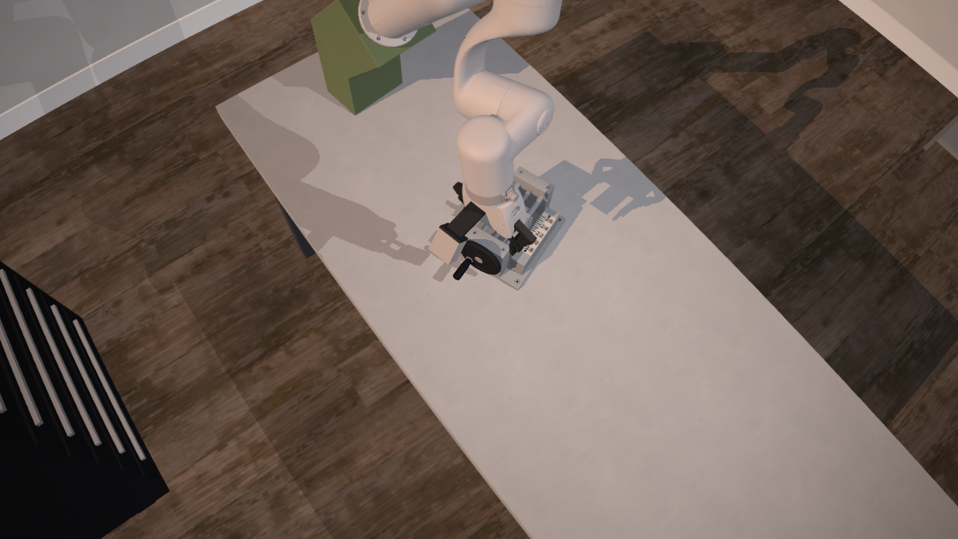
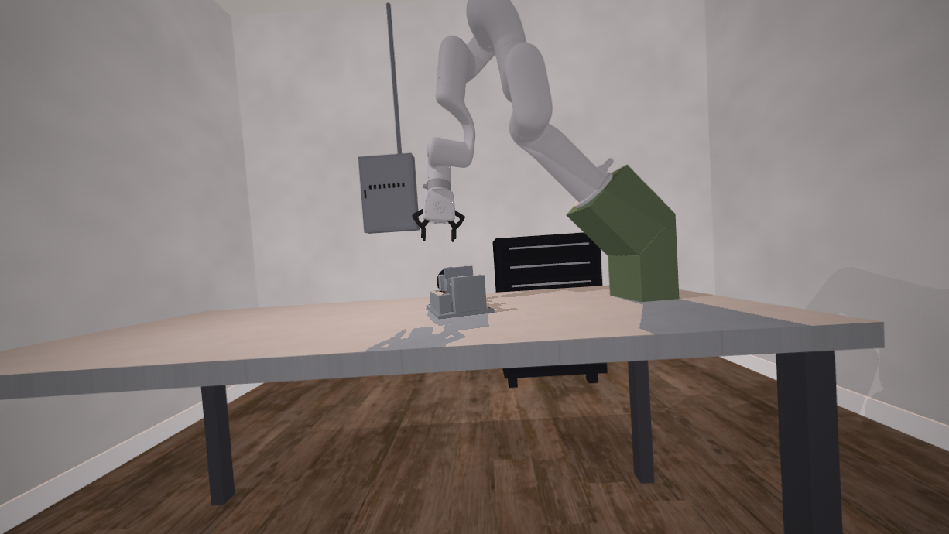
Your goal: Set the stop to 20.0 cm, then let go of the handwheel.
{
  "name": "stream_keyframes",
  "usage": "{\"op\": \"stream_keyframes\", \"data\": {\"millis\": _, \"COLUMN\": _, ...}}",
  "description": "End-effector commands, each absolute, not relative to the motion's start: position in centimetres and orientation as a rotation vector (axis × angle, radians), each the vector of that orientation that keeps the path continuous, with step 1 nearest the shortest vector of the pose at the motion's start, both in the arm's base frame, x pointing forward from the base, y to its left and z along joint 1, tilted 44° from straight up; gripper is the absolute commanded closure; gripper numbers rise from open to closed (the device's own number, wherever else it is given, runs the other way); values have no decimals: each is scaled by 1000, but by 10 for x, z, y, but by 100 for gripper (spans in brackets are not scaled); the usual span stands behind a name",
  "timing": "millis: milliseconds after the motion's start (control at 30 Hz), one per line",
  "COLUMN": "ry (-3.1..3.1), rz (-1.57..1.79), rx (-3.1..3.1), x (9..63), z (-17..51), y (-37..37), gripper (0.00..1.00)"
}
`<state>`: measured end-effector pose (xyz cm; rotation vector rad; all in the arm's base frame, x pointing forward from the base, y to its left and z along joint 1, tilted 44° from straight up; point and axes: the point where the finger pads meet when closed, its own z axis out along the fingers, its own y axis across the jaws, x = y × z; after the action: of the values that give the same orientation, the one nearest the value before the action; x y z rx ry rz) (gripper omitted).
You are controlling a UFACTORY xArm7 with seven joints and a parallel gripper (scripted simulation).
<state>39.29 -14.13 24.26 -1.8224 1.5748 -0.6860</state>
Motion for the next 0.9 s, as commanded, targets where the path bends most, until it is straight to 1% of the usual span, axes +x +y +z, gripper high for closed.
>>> {"op": "stream_keyframes", "data": {"millis": 0, "ry": 1580, "rz": -739, "rx": -1908, "x": 378, "z": 231, "y": -166, "gripper": 0}}
{"op": "stream_keyframes", "data": {"millis": 233, "ry": 1581, "rz": -782, "rx": -1999, "x": 361, "z": 218, "y": -187, "gripper": 0}}
{"op": "stream_keyframes", "data": {"millis": 833, "ry": 1581, "rz": -784, "rx": -2003, "x": 361, "z": 218, "y": -188, "gripper": 0}}
{"op": "stream_keyframes", "data": {"millis": 867, "ry": 1580, "rz": -785, "rx": -2003, "x": 361, "z": 218, "y": -188, "gripper": 43}}
